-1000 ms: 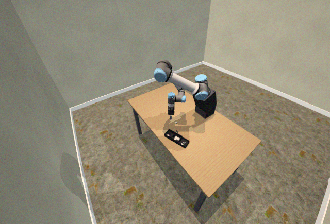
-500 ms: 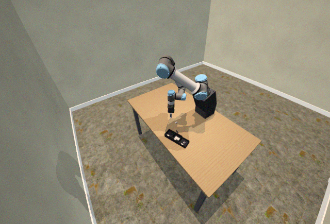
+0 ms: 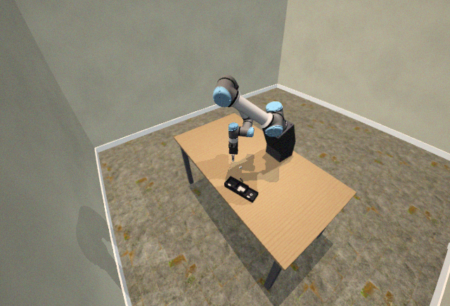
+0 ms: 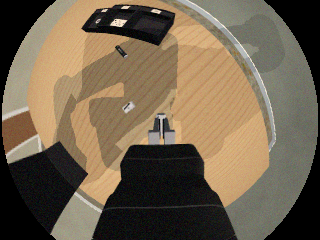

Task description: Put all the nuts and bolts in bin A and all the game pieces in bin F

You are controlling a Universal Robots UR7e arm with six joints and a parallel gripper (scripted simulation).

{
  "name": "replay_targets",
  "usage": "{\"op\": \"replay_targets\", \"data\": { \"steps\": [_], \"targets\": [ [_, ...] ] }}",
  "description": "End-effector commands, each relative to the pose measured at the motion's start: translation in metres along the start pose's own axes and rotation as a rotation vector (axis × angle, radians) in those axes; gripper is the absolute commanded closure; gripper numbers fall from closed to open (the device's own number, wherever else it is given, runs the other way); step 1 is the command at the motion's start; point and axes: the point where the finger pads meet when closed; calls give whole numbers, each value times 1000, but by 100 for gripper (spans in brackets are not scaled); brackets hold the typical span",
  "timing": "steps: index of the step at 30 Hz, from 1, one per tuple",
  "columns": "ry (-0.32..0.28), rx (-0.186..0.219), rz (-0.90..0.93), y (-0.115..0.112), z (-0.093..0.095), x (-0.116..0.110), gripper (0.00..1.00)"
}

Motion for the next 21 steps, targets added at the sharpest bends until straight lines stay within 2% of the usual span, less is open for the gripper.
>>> {"op": "replay_targets", "data": {
  "steps": [1,6,14,16,21],
  "targets": [
    [0,0,2,-1,-9,0,100],
    [0,0,2,-1,-9,0,100],
    [0,2,0,-31,-9,39,100],
    [0,2,0,-31,-9,39,100],
    [1,-2,-1,-47,-9,63,100]
  ]
}}
Point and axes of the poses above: the point where the finger pads meet when closed, its own z axis out along the fingers, its own y axis across the jaws, x = y × z, and after that the axes turned 6 degrees about z, right-handed
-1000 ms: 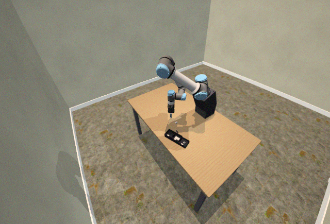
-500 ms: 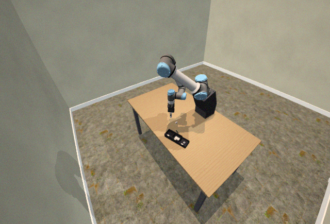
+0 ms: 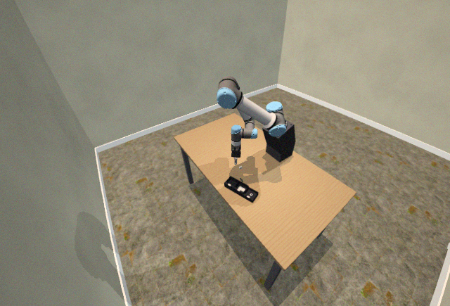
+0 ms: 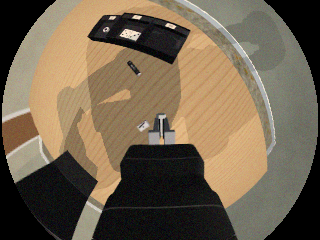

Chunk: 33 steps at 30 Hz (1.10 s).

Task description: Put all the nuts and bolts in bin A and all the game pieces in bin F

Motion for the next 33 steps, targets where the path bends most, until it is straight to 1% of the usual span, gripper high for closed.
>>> {"op": "replay_targets", "data": {
  "steps": [1,10,12,27,29,33],
  "targets": [
    [-4,-7,6,-17,0,26,100],
    [-2,-9,6,-48,0,70,100],
    [-2,-9,6,-48,0,70,100],
    [-1,-8,7,-102,1,143,100],
    [-1,-8,7,-102,1,143,100],
    [-1,-8,7,-117,1,162,100]
  ]
}}
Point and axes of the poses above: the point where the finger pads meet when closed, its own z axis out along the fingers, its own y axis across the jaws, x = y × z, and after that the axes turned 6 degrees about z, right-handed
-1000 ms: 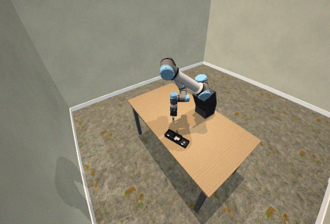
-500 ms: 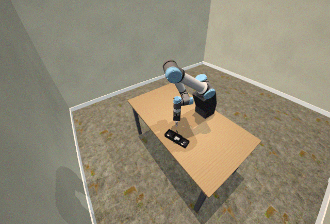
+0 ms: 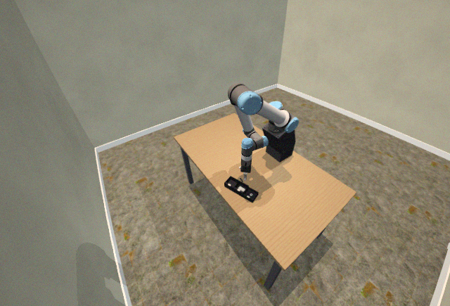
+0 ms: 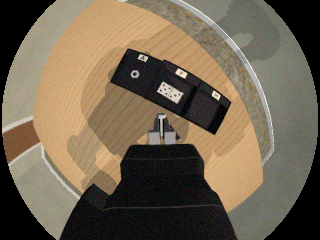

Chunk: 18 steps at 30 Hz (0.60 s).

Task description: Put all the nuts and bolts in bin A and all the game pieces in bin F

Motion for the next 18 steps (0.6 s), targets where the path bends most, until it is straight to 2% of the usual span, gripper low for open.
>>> {"op": "replay_targets", "data": {
  "steps": [1,3,7,11,13,14,18],
  "targets": [
    [-11,-5,12,-14,1,24,100],
    [-11,-5,12,-14,1,24,100],
    [-10,-3,-172,-28,2,43,100],
    [-7,-3,-261,-43,2,63,100],
    [-7,-3,-261,-43,2,63,100],
    [-6,-3,-337,-46,2,67,100],
    [-3,-3,-429,-61,2,87,100]
  ]
}}
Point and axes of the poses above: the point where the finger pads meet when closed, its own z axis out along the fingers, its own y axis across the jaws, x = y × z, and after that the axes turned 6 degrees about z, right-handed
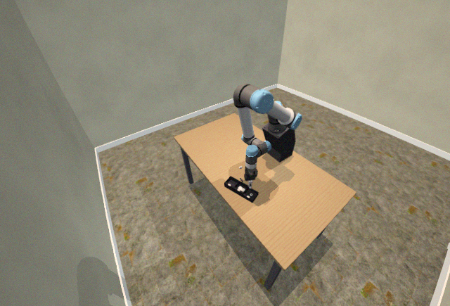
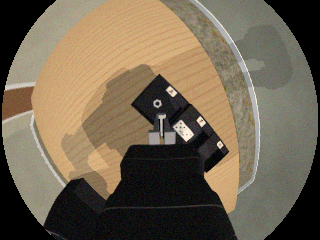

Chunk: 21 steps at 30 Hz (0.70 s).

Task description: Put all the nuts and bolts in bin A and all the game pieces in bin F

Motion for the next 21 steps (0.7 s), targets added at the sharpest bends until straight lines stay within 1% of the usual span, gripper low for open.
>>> {"op": "replay_targets", "data": {
  "steps": [1,10,12,13,21],
  "targets": [
    [-4,2,-157,-7,1,27,100],
    [-1,0,-383,-7,1,26,100],
    [-1,0,-383,-7,1,26,100],
    [-5,1,-451,-8,1,26,100],
    [-10,4,-632,-8,1,26,100]
  ]
}}
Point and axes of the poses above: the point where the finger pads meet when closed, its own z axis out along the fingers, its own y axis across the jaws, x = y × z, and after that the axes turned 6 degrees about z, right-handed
